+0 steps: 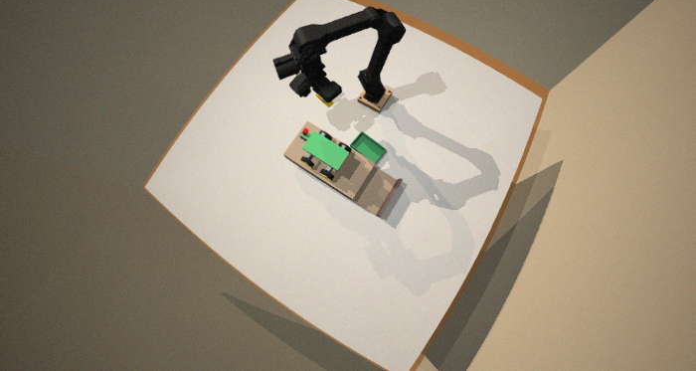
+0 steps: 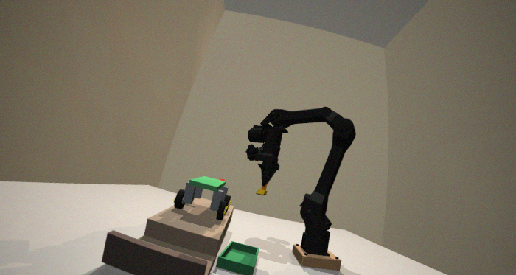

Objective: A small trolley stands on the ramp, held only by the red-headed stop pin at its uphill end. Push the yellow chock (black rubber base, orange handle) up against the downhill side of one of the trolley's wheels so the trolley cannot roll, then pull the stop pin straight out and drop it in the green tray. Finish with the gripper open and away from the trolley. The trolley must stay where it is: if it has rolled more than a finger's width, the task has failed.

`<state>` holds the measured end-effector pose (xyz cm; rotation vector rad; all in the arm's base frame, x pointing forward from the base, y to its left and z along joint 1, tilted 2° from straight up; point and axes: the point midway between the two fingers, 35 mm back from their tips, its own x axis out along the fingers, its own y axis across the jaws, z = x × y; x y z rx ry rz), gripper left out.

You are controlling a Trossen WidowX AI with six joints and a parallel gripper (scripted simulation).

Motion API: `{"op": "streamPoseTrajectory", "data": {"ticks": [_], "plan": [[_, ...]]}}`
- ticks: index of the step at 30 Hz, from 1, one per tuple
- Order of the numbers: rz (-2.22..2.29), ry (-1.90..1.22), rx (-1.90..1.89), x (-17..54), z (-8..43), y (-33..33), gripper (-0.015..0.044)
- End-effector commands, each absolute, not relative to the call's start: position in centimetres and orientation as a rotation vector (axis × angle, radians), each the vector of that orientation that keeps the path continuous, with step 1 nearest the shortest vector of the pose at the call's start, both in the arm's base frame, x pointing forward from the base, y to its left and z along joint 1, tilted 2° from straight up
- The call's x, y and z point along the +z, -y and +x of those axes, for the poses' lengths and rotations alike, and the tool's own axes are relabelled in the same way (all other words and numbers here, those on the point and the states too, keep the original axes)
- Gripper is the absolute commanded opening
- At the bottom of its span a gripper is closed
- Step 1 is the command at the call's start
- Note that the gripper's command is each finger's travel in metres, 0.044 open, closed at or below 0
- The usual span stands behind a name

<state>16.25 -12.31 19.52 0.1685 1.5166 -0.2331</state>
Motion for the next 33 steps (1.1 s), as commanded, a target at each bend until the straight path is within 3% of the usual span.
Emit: {"op": "streamPoseTrajectory", "data": {"ticks": [1,33], "plan": [[0.062,-1.523,-0.126,19.51,16.29,12.28,0.0000],[-0.794,-1.417,0.708,19.50,16.30,12.30,0.0000]]}}
